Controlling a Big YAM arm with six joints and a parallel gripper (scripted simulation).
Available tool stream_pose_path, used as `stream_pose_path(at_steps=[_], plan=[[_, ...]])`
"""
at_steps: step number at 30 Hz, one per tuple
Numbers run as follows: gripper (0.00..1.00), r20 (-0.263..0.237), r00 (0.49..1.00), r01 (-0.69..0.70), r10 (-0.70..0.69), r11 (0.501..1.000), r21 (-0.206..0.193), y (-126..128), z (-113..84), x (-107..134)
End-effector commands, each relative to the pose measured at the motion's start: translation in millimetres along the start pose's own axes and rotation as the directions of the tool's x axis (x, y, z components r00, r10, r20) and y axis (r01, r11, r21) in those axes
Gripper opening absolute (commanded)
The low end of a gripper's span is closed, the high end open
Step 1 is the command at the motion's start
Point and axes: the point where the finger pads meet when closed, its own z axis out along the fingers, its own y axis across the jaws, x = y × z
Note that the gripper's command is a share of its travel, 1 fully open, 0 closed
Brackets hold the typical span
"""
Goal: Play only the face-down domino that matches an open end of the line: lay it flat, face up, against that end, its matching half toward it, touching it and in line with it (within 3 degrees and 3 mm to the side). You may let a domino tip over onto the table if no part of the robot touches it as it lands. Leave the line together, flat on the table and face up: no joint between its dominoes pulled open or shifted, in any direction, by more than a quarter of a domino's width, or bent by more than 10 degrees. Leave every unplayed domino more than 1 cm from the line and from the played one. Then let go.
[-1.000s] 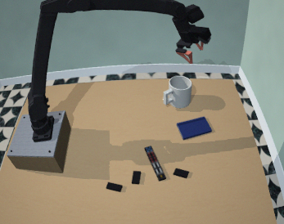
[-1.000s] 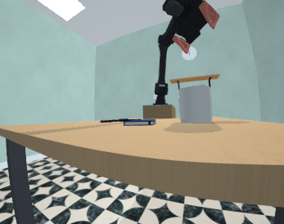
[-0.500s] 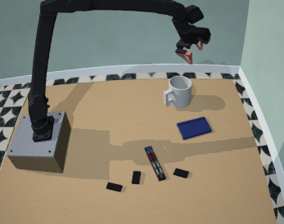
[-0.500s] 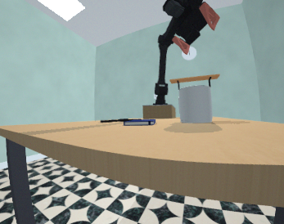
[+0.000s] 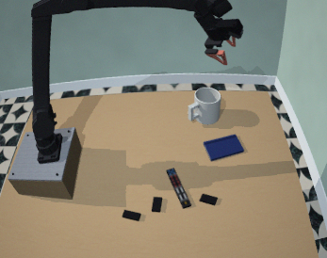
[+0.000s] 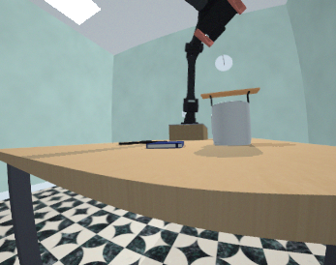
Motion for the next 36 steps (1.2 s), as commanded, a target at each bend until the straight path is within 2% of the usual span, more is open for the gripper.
stream_pose_path(at_steps=[1,9,16,17,26,33,34,36], plan=[[1.0,0.001,1.0,0.002,-0.002,1.0,-0.006,4,0.4,0],[1.0,0.023,1.0,0.019,-0.018,0.999,-0.043,15,-12.3,-11],[1.0,0.023,1.0,0.019,-0.018,0.999,-0.043,15,-12.3,-11],[1.0,0.015,1.0,0.021,-0.02,1.0,-0.022,3,-9.4,-5],[1.0,0.135,0.985,0.125,-0.105,0.982,-0.145,14,-61.5,-44],[1.0,0.135,0.985,0.125,-0.105,0.982,-0.145,14,-61.5,-44],[1.0,0.101,0.991,0.1,-0.09,0.989,-0.108,3,-45.8,-31],[1.0,0.108,0.99,0.106,-0.093,0.988,-0.116,5,-49.1,-34]])
